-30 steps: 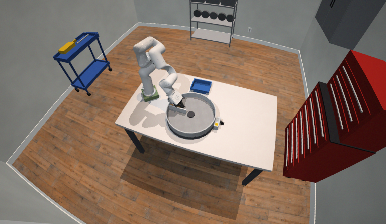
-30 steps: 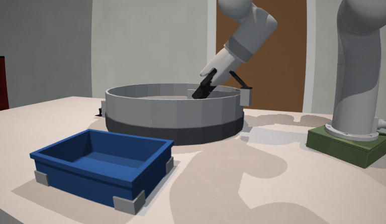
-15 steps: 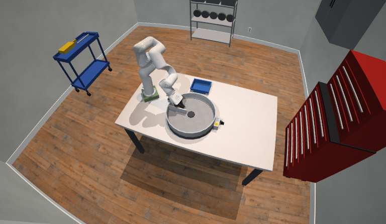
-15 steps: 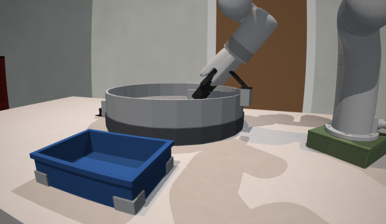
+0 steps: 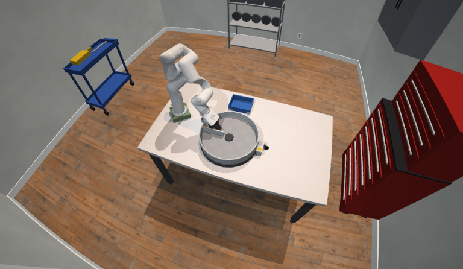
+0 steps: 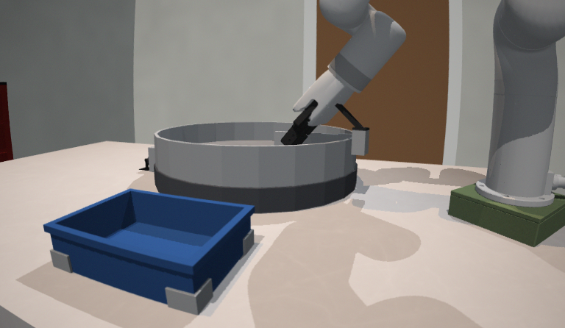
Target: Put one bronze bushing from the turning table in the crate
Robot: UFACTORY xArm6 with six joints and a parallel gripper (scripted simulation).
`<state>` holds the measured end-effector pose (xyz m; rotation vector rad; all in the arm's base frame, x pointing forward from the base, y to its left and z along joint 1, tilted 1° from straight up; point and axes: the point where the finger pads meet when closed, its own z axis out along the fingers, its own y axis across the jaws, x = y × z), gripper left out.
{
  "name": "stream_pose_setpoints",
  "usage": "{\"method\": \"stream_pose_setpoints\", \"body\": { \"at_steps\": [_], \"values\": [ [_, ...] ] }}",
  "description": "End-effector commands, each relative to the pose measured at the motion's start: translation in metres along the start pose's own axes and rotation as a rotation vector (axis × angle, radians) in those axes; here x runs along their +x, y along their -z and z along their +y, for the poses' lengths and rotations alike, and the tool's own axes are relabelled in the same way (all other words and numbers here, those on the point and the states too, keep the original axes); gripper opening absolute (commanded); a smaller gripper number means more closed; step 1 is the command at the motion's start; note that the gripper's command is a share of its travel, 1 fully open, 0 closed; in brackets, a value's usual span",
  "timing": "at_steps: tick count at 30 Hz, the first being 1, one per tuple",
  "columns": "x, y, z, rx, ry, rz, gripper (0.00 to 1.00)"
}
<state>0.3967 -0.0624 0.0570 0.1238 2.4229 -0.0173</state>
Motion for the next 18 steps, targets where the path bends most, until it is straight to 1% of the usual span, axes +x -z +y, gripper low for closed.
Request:
{"method": "stream_pose_setpoints", "body": {
  "at_steps": [1,13,15,18],
  "values": [
    [-0.001,0.0,-0.001,0.002,-0.001,-0.001,0.0],
    [-0.002,0.001,-0.001,0.002,-0.001,-0.001,0.0],
    [-0.005,0.005,-0.001,0.002,-0.001,-0.001,0.0],
    [-0.014,0.016,-0.001,0.002,-0.001,-0.001,0.0]
  ]
}}
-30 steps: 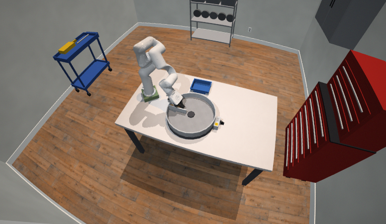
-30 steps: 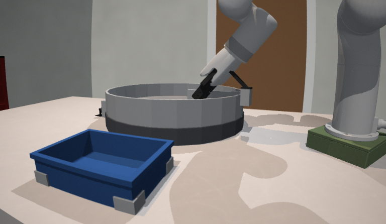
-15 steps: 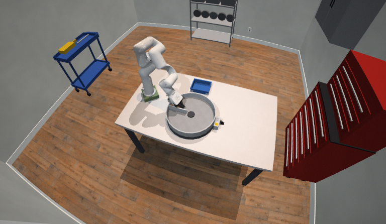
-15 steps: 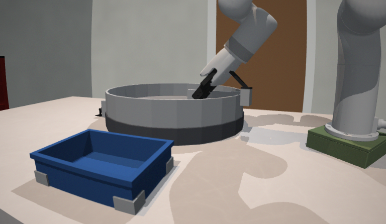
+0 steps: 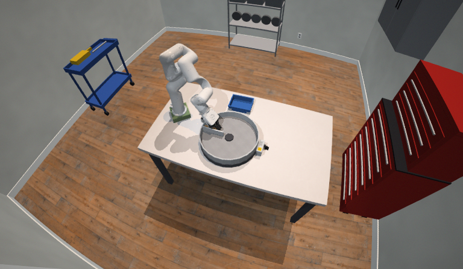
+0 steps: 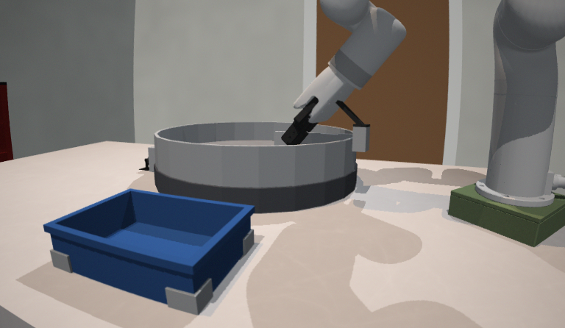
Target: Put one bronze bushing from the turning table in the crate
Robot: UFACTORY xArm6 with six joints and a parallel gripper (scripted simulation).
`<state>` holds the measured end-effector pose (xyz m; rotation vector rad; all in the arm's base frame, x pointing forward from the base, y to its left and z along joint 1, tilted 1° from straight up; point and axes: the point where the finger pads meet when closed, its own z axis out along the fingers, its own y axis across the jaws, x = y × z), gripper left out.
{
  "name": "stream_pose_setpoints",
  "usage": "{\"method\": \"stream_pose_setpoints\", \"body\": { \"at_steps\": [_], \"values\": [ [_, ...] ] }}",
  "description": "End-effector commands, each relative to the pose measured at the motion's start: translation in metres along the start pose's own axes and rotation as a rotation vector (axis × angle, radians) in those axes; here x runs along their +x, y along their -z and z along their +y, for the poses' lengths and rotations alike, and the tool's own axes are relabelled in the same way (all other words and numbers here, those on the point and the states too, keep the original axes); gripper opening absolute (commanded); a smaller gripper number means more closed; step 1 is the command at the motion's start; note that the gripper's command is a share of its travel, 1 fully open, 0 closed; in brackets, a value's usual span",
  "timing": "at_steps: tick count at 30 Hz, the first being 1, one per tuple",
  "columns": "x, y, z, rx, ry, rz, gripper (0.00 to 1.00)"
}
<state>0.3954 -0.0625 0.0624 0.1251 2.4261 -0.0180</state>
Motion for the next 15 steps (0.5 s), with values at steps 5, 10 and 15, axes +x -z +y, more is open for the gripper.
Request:
{"method": "stream_pose_setpoints", "body": {
  "at_steps": [5,10,15],
  "values": [
    [-0.03,0.033,-0.001,0.001,0.0,-0.005,0.0],
    [-0.038,0.043,-0.001,0.001,0.0,-0.005,0.0],
    [-0.046,0.053,-0.001,0.001,0.0,-0.005,0.0]
  ]
}}
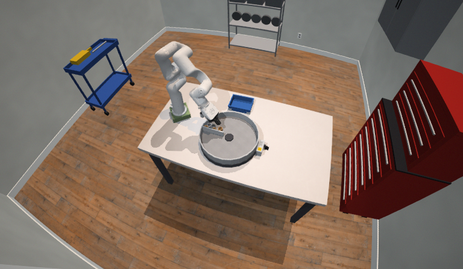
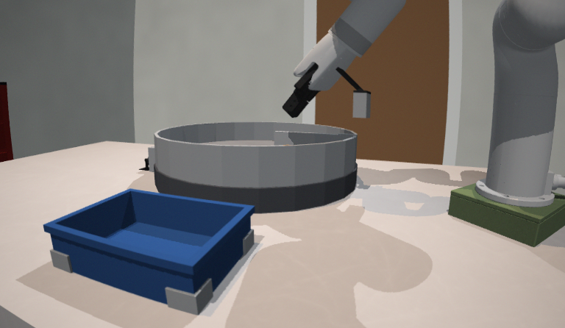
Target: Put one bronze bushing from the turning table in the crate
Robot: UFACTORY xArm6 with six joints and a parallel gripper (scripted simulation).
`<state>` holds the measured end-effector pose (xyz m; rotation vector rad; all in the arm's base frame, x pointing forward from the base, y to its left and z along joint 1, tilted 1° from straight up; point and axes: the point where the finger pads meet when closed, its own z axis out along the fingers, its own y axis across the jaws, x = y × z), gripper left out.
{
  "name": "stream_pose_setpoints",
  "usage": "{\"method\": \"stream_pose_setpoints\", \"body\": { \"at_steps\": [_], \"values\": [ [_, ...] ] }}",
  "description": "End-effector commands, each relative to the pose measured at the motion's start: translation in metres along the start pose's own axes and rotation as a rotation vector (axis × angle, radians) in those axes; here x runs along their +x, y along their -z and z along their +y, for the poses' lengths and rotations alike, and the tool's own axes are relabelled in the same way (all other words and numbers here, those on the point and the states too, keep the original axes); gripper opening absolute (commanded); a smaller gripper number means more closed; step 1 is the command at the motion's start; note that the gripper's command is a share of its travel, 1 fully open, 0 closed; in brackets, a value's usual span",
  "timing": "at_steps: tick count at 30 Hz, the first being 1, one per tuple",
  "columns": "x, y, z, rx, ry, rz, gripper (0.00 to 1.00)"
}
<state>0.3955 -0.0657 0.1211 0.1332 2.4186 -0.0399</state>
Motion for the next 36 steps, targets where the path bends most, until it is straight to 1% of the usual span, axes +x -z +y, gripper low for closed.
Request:
{"method": "stream_pose_setpoints", "body": {
  "at_steps": [1,7,21,22,36],
  "values": [
    [-0.0089,0.0098,0.0008,-0.017,0.0,0.003,0.0],
    [-0.0119,0.0133,0.0007,-0.017,0.0,0.003,0.0],
    [-0.012,0.0135,0.0007,-0.017,0.0,0.003,0.0],
    [-0.012,0.0135,0.0007,-0.017,0.0,0.003,0.14],
    [-0.012,0.0135,0.0007,-0.017,0.0,0.003,0.14]
  ]
}}
